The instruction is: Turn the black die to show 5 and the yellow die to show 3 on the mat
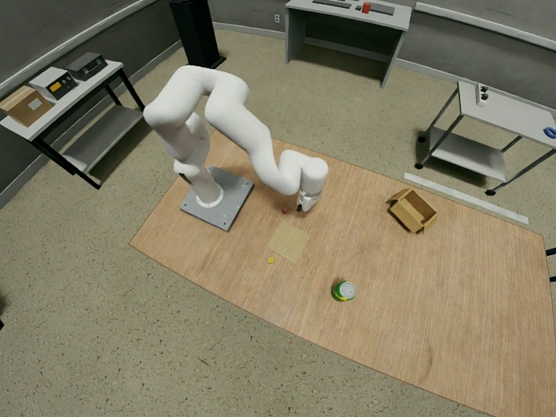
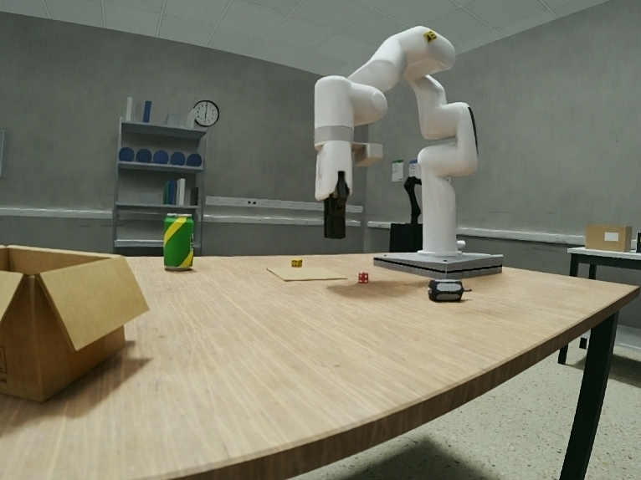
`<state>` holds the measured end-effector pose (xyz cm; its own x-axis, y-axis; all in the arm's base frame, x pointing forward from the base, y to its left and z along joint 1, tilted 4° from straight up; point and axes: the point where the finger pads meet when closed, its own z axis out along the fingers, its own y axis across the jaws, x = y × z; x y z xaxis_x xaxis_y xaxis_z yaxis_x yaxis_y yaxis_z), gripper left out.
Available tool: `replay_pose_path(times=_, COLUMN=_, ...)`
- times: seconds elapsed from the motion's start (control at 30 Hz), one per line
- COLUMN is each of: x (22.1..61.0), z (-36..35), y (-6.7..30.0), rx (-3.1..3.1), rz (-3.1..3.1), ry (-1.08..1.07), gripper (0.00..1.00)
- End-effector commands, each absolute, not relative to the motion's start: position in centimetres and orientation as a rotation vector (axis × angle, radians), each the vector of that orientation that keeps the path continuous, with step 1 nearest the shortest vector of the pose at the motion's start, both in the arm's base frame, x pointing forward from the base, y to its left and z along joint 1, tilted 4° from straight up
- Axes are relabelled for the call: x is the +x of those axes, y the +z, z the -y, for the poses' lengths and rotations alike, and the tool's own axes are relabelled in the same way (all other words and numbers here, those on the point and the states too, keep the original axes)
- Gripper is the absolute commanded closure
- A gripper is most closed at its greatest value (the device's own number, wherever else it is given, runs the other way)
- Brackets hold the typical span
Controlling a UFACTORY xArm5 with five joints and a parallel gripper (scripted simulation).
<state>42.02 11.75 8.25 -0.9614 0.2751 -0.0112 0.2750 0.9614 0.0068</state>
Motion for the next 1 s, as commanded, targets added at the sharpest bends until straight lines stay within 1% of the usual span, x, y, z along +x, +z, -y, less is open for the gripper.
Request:
replay_pose_path(times=0.0, x=42.26, z=-11.89, y=8.32, rx=0.163, rz=-3.122, ry=0.008, gripper=0.85)
replay_pose_path(times=0.43, x=42.48, z=-12.1, y=8.2, rx=-0.309, rz=-3.11, ry=0.004, gripper=0.85)
replay_pose_path(times=0.97, x=42.52, z=-12.14, y=8.15, rx=-0.409, rz=-3.081, ry=0.008, gripper=0.85)
